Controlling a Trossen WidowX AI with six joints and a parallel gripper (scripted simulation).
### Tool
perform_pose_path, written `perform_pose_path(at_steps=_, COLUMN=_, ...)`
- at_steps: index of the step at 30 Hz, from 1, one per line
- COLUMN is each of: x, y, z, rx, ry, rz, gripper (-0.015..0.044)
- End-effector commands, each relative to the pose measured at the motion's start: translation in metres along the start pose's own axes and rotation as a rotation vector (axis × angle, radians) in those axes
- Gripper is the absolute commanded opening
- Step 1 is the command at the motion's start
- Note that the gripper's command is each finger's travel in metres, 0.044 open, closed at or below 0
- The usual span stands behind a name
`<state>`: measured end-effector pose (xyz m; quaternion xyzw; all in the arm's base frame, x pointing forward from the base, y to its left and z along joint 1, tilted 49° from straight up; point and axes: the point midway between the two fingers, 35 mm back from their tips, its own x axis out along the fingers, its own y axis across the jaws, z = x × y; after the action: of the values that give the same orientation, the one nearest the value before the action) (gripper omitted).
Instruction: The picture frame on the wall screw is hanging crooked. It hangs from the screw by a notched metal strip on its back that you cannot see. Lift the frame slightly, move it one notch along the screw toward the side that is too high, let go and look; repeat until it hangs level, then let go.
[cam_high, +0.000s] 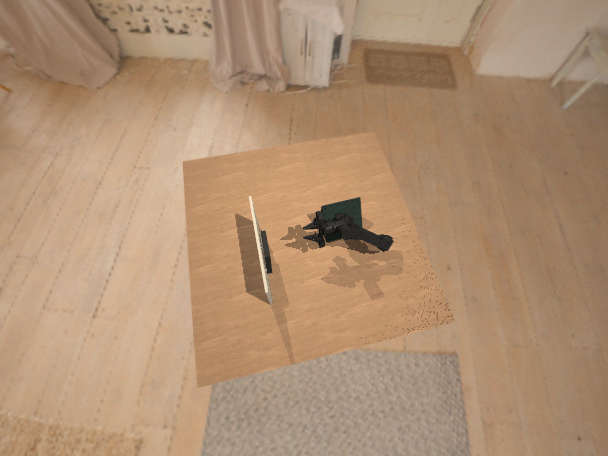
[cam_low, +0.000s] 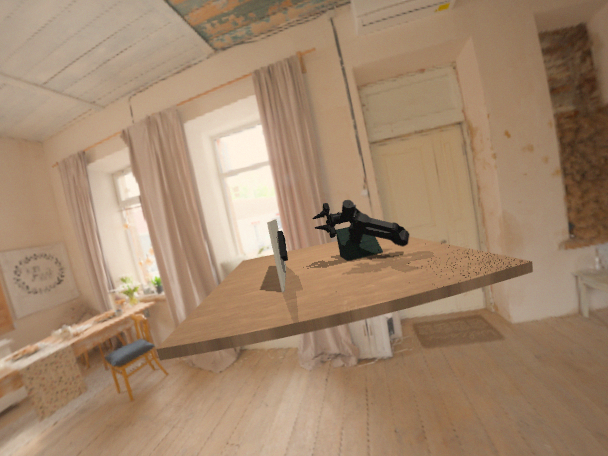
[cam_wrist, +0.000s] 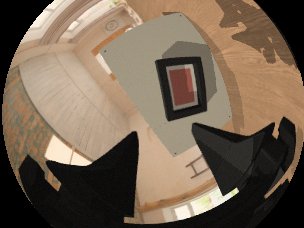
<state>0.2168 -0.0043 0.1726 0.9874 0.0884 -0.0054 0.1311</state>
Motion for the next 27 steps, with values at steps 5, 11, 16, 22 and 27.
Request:
perform_pose_path(at_steps=5, x=0.016, y=-0.002, z=0.000, rx=-0.024, ry=0.001, rz=-0.001, gripper=0.0260)
perform_pose_path(at_steps=11, x=0.043, y=-0.015, z=0.002, rx=-0.065, ry=0.003, rz=-0.003, gripper=0.0260)
perform_pose_path(at_steps=16, x=0.060, y=-0.034, z=0.005, rx=-0.096, ry=0.006, rz=-0.004, gripper=0.0260)
perform_pose_path(at_steps=22, x=0.064, y=-0.036, z=0.007, rx=-0.101, ry=0.006, rz=-0.004, gripper=0.0260)
perform_pose_path(at_steps=27, x=0.064, y=-0.036, z=0.008, rx=-0.101, ry=0.006, rz=-0.004, gripper=0.0260)
